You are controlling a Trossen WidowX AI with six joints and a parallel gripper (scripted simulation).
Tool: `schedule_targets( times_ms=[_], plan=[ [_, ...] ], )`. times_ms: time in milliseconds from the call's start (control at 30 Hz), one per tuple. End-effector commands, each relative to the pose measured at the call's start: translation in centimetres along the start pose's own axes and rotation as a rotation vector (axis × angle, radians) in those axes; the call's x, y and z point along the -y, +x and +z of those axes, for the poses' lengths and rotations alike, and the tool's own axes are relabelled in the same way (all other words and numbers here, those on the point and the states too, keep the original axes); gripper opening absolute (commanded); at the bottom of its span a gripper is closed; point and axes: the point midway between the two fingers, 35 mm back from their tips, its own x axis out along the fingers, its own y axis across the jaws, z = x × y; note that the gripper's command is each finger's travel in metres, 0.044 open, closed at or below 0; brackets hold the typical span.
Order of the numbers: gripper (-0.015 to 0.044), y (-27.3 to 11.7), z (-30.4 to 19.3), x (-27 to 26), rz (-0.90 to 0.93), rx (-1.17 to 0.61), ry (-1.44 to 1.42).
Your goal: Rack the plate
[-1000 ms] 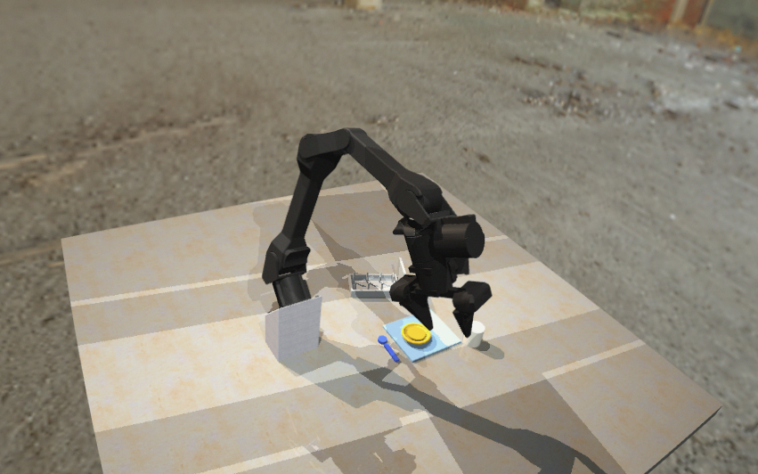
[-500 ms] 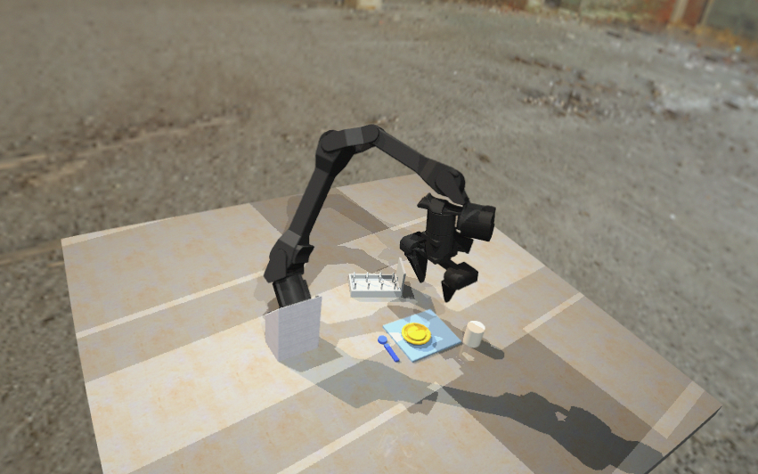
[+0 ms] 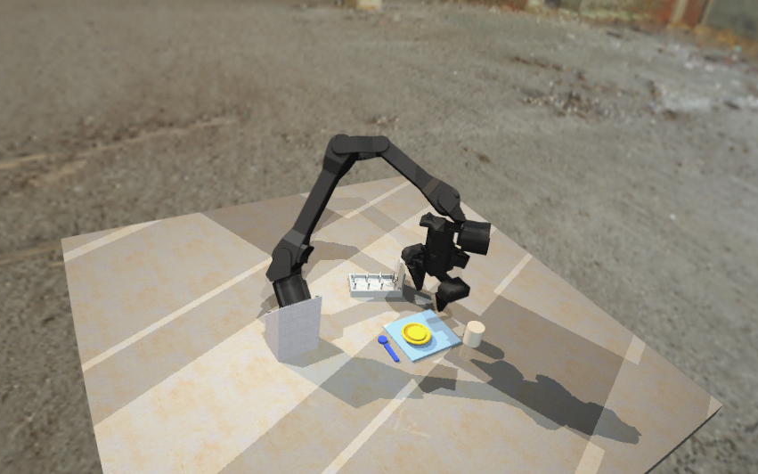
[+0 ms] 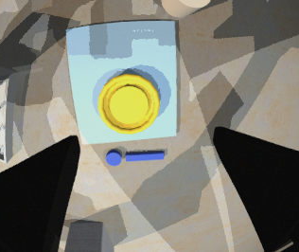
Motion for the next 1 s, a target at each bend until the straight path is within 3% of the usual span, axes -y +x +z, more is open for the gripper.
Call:
schedule_targets(
  times_ms=[0,967],
  plan=[
    [0.0400,5.8,-0.6,-0.4,0.029,-0.035,0.015],
    [0.0400,9.8,-0.8,-1.3,0.030,-0.034,0.015]
  ],
)
